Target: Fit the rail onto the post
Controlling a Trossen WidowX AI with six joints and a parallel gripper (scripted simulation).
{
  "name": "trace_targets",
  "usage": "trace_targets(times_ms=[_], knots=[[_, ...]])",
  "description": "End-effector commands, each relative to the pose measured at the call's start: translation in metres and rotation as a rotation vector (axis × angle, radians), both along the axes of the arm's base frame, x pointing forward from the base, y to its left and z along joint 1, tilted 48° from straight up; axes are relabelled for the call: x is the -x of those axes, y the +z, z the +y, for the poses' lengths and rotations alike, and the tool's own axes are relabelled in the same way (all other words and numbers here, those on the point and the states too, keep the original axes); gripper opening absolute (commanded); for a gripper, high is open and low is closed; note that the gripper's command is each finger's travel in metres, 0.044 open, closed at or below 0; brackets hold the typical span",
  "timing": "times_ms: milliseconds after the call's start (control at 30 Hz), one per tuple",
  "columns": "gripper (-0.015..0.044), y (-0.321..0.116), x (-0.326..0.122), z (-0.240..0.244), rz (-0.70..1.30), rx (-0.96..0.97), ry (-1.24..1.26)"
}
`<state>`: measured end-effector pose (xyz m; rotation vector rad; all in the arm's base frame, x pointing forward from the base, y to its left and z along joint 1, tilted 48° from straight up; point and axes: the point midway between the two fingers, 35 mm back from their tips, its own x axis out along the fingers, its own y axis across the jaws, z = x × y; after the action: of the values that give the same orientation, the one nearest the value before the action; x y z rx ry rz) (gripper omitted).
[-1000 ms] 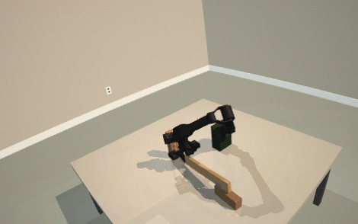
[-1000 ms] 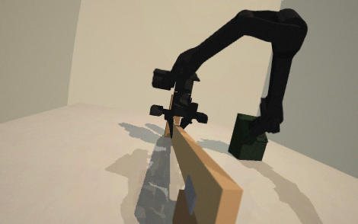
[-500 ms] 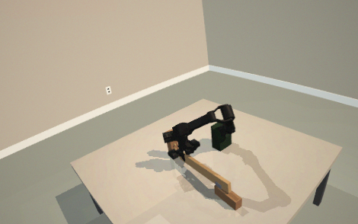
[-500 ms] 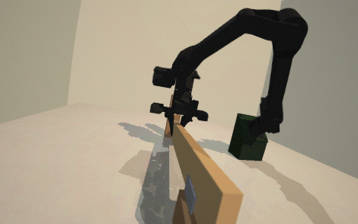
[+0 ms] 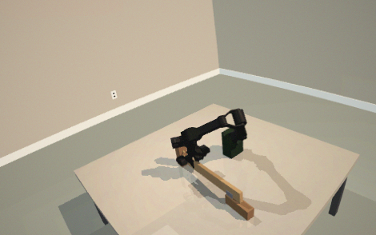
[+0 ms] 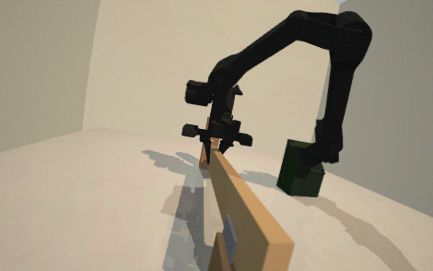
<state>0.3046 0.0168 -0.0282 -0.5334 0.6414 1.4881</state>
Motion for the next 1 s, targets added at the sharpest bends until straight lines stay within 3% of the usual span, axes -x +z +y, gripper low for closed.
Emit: trace_targets(times_ms=[0, 967], knots=[[0.0000, 0.004, -0.002, -0.004, -0.008, -0.006, -0.010], [0.0000, 0.014, -0.002, -0.014, -0.008, -0.005, -0.010]])
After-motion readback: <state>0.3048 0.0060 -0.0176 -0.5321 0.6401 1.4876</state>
